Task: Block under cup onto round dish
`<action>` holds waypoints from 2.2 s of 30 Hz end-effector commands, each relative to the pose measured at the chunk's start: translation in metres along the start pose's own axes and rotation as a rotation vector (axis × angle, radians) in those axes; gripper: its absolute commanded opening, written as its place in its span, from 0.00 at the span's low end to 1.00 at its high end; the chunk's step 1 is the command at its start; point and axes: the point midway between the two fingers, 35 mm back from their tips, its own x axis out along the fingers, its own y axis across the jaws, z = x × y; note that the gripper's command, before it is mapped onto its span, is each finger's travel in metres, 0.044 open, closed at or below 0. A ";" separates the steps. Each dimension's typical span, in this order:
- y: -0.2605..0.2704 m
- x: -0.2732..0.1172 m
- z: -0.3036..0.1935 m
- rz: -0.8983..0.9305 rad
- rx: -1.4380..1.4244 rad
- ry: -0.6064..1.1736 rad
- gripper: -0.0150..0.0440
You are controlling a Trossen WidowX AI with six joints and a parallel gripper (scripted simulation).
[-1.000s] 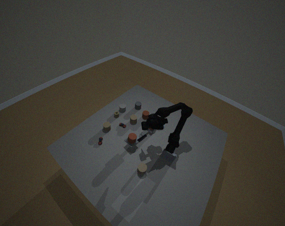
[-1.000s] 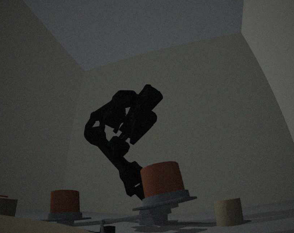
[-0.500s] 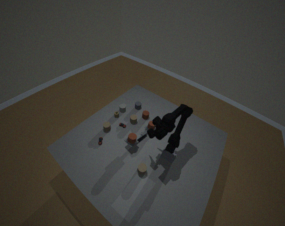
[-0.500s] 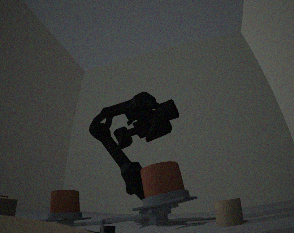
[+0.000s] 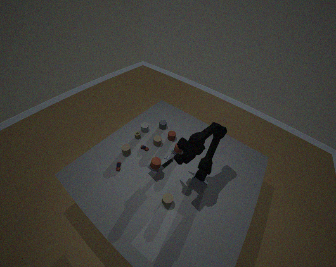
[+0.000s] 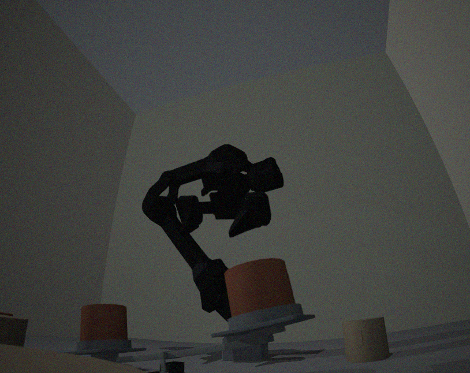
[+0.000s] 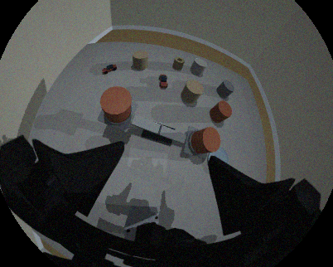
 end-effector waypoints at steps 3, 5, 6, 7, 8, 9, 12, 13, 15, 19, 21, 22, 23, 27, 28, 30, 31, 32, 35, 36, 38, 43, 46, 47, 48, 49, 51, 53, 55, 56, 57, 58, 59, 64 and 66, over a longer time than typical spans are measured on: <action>-0.008 0.016 0.001 0.004 -0.085 0.104 1.00; -0.010 0.020 0.001 0.006 -0.108 0.122 1.00; -0.011 0.022 0.002 0.008 -0.125 0.135 1.00; -0.013 0.024 0.002 0.010 -0.144 0.151 1.00; -0.014 0.027 0.002 0.013 -0.164 0.166 1.00; -0.016 0.030 0.003 0.017 -0.184 0.181 1.00; -0.021 0.038 0.005 0.032 -0.262 0.223 1.00; -0.023 0.040 0.005 0.039 -0.293 0.237 1.00; -0.027 0.046 0.007 0.054 -0.353 0.264 1.00; -0.035 0.056 0.010 0.091 -0.473 0.314 1.00; -0.039 0.062 0.011 0.112 -0.533 0.336 1.00; -0.042 0.065 0.011 0.124 -0.563 0.347 1.00; -0.044 0.067 0.012 0.136 -0.593 0.358 1.00; -0.054 0.079 0.013 0.189 -0.711 0.396 1.00; -0.057 0.082 0.013 0.203 -0.740 0.404 1.00; -0.062 0.087 0.013 0.233 -0.798 0.418 1.00; -0.065 0.090 0.013 0.249 -0.827 0.426 1.00; -0.068 0.093 0.013 0.266 -0.855 0.432 1.00; -0.078 0.102 0.012 0.317 -0.939 0.448 1.00; -0.081 0.105 0.012 0.335 -0.967 0.453 1.00; -0.088 0.111 0.011 0.370 -1.022 0.459 1.00; -0.105 0.125 0.009 0.459 -1.165 0.463 1.00; -0.116 0.133 0.007 0.513 -1.253 0.458 1.00; -0.120 0.135 0.006 0.531 -1.281 0.455 1.00; -0.124 0.138 0.005 0.549 -1.310 0.452 1.00; -0.127 0.140 0.005 0.563 -1.333 0.448 1.00; -0.129 0.142 0.004 0.575 -1.352 0.446 1.00; -0.129 0.142 0.004 0.575 -1.352 0.446 1.00; -0.129 0.142 0.004 0.575 -1.352 0.446 1.00; -0.129 0.142 0.004 0.575 -1.352 0.446 1.00; -0.129 0.144 0.002 0.575 -1.352 0.446 1.00; -0.129 0.146 0.001 0.575 -1.352 0.446 1.00; -0.128 0.149 -0.002 0.575 -1.352 0.446 1.00; -0.127 0.154 -0.006 0.575 -1.352 0.446 1.00; -0.127 0.157 -0.007 0.575 -1.352 0.445 1.00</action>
